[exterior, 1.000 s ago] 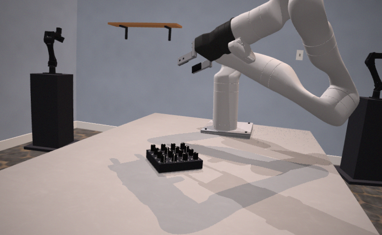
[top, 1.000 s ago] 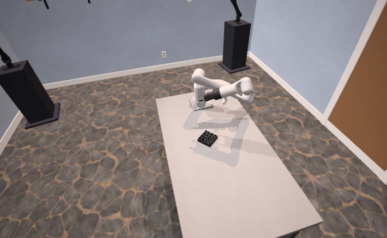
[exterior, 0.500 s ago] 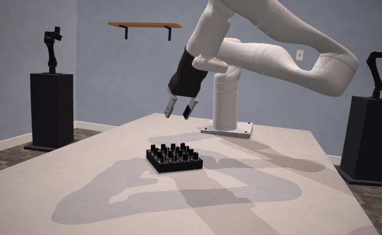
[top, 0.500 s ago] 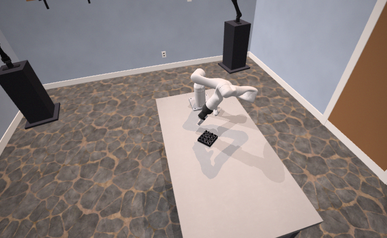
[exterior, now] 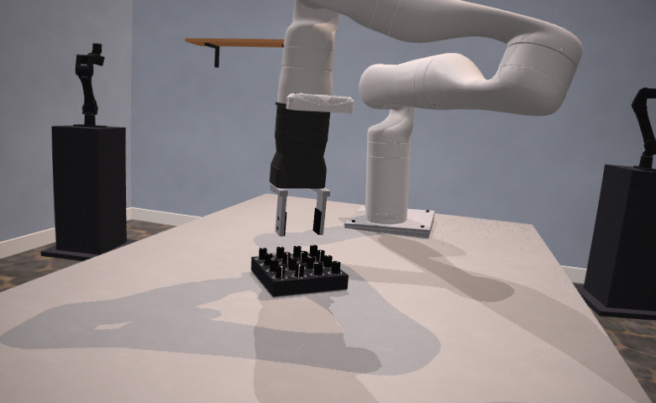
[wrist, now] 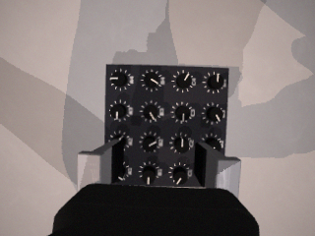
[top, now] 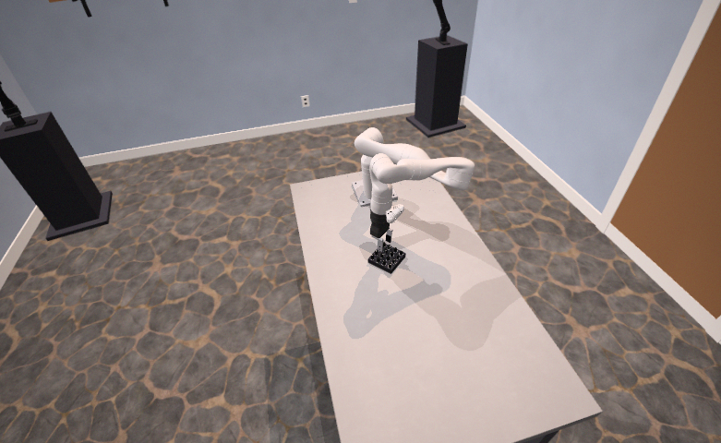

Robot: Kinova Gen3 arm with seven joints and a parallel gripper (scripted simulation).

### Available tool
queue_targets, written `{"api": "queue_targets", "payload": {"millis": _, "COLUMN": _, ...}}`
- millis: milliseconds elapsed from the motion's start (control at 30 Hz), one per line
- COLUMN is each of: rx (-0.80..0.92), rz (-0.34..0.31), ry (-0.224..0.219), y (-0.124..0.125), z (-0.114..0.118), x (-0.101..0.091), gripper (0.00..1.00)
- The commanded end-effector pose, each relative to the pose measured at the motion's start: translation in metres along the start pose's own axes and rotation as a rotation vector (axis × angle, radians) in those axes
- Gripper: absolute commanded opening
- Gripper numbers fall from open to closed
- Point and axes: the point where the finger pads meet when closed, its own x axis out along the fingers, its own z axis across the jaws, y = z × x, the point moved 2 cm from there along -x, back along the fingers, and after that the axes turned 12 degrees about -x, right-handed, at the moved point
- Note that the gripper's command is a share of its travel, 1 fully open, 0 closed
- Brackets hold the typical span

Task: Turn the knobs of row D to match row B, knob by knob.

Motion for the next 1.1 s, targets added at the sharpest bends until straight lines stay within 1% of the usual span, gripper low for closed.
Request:
{"api": "queue_targets", "payload": {"millis": 0, "rx": 0.021, "rz": 0.037, "ry": -0.002, "y": -0.0008, "z": 0.0059, "x": -0.0028, "gripper": 1.00}}
{"api": "queue_targets", "payload": {"millis": 167, "rx": 0.025, "rz": 0.062, "ry": -0.006, "y": 0.0019, "z": 0.0089, "x": -0.0032, "gripper": 1.00}}
{"api": "queue_targets", "payload": {"millis": 1067, "rx": 0.025, "rz": 0.063, "ry": -0.006, "y": 0.0020, "z": 0.0090, "x": -0.0033, "gripper": 1.00}}
